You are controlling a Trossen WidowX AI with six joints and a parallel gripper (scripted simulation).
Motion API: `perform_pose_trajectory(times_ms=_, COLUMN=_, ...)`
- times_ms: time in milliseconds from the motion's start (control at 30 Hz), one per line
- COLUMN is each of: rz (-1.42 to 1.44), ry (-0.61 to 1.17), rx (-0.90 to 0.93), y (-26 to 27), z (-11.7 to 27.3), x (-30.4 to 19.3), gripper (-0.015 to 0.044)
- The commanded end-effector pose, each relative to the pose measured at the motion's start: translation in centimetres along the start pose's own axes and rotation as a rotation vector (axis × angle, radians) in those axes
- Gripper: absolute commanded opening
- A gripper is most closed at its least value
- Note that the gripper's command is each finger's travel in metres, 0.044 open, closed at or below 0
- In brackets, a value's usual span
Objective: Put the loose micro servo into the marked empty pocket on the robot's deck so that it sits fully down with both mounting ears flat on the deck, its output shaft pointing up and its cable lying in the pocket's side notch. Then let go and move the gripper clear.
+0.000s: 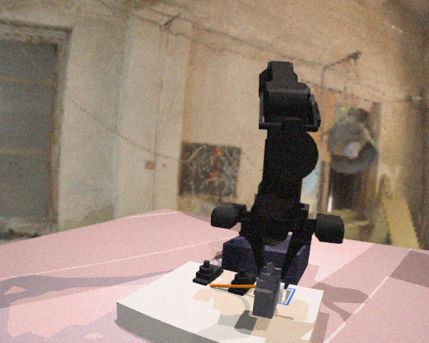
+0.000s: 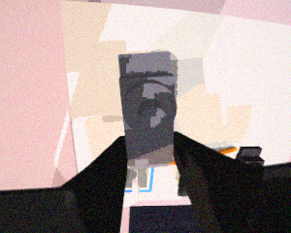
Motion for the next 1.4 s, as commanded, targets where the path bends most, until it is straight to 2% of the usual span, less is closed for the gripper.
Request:
perform_pose_trajectory(times_ms=0, rz=-0.113, ry=-0.003, rx=0.004, y=0.0, z=0.2, x=0.1, gripper=0.0)
perform_pose_trajectory(times_ms=333, rz=-0.113, ry=-0.002, rx=0.004, y=0.1, z=0.1, x=-0.6, gripper=0.0)
perform_pose_trajectory(times_ms=1100, rz=-0.113, ry=0.007, rx=0.005, y=1.5, z=0.1, x=-10.5, gripper=0.0)
perform_pose_trajectory(times_ms=1367, rz=-0.113, ry=0.007, rx=0.005, y=1.5, z=-0.2, x=-10.7, gripper=0.0)
Point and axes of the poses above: the point midway between the two fingers, 35 mm back from their tips, its own z axis back along the fingers, its own y axis across the jaws, x = y × z, the point moved 8 cm from there along z, back along the fingers, and after that the axes turned 1 degree about z, right-handed, at the moved point
